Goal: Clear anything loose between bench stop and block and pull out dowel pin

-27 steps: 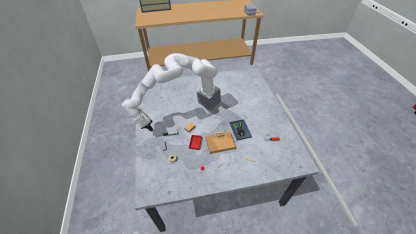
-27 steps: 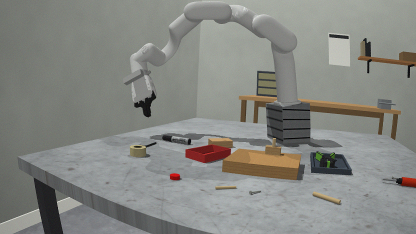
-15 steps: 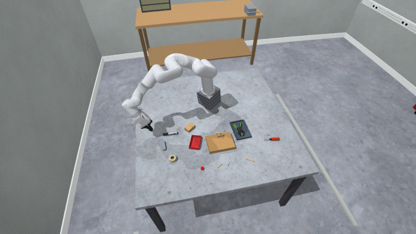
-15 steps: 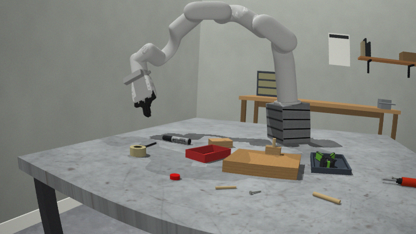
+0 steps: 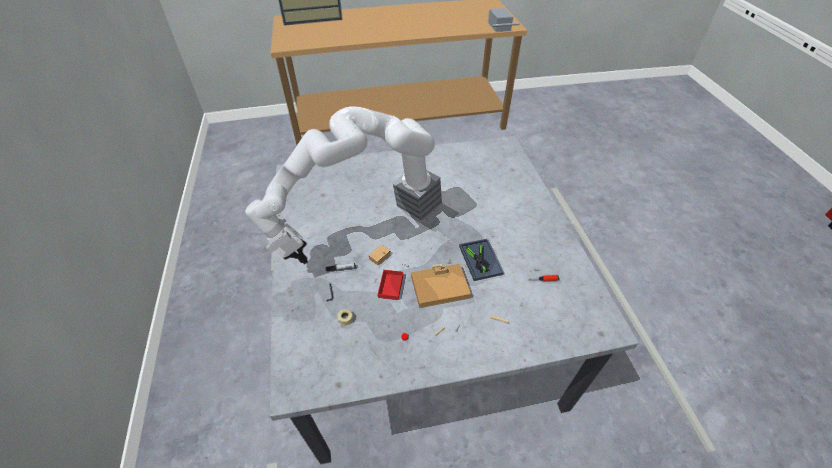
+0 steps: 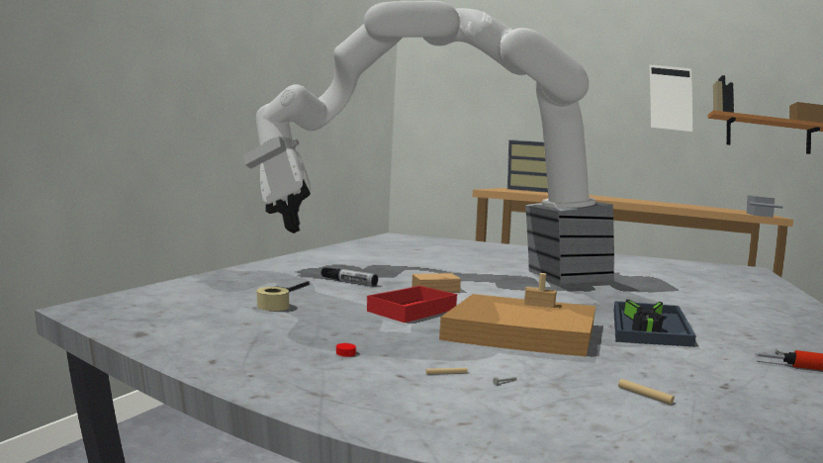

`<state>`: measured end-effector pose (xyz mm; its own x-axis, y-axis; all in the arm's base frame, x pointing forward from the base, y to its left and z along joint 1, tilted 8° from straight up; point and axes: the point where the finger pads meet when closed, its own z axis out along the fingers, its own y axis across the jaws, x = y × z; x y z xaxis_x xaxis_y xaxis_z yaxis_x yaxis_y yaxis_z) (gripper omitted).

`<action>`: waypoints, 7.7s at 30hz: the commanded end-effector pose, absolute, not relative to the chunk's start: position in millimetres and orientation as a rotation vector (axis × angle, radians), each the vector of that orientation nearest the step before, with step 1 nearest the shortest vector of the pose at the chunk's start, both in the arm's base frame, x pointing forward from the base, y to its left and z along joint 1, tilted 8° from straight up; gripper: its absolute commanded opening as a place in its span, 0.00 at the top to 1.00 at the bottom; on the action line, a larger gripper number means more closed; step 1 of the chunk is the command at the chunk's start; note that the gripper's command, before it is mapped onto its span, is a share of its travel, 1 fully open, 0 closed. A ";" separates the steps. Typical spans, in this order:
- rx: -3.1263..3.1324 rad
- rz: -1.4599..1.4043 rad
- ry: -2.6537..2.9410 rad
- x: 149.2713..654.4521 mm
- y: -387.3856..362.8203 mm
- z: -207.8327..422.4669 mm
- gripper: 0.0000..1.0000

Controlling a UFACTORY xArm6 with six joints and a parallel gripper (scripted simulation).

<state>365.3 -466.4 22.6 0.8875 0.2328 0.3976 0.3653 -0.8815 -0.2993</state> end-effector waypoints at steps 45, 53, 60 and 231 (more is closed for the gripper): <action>-0.836 0.101 -3.023 454.4 -33.3 20.2 1.00; -0.151 0.147 -3.191 426.6 38.6 21.0 1.00; 0.186 0.159 -3.221 413.9 62.0 21.1 1.00; 3.035 0.145 0.169 410.3 68.4 20.1 1.00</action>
<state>409.1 68.1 19.1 0.9898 0.1130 0.0864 0.1039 -0.9892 0.1034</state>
